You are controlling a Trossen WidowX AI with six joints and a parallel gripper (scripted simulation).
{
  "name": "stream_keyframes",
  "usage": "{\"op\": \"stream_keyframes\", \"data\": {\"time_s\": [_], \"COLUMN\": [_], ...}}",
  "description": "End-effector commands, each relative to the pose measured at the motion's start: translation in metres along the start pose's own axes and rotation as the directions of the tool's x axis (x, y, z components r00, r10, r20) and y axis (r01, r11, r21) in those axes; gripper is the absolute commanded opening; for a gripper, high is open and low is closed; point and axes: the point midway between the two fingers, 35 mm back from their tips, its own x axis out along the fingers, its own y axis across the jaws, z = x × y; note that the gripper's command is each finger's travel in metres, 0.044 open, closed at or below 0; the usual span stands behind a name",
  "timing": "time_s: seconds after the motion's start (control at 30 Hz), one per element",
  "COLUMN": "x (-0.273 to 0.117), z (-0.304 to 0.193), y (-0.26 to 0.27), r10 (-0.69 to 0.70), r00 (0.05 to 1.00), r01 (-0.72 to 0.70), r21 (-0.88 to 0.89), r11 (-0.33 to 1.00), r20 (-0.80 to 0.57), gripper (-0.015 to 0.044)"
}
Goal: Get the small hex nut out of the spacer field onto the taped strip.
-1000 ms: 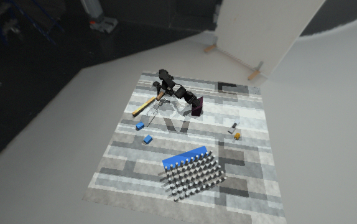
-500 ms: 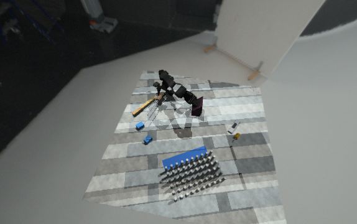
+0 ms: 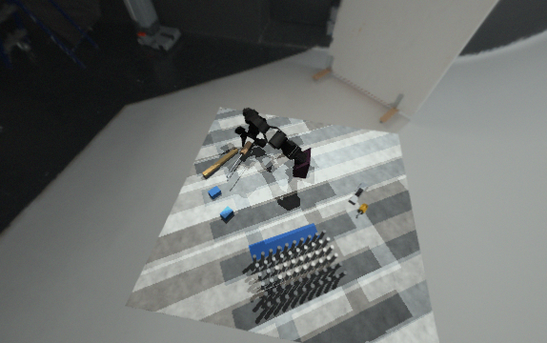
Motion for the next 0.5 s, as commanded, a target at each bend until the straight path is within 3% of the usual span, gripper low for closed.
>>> {"op": "stream_keyframes", "data": {"time_s": [0.0,0.47], "x": [0.0024,0.0084], "z": [0.0014,0.0067], "y": [-0.0016,-0.0035], "r10": [-0.005,-0.011], "r00": [1.000,1.000], "r01": [0.005,0.011], "r21": [0.004,0.001], "r11": [1.000,1.000], "r20": [-0.002,0.000], "gripper": [0.0000,0.0000]}}
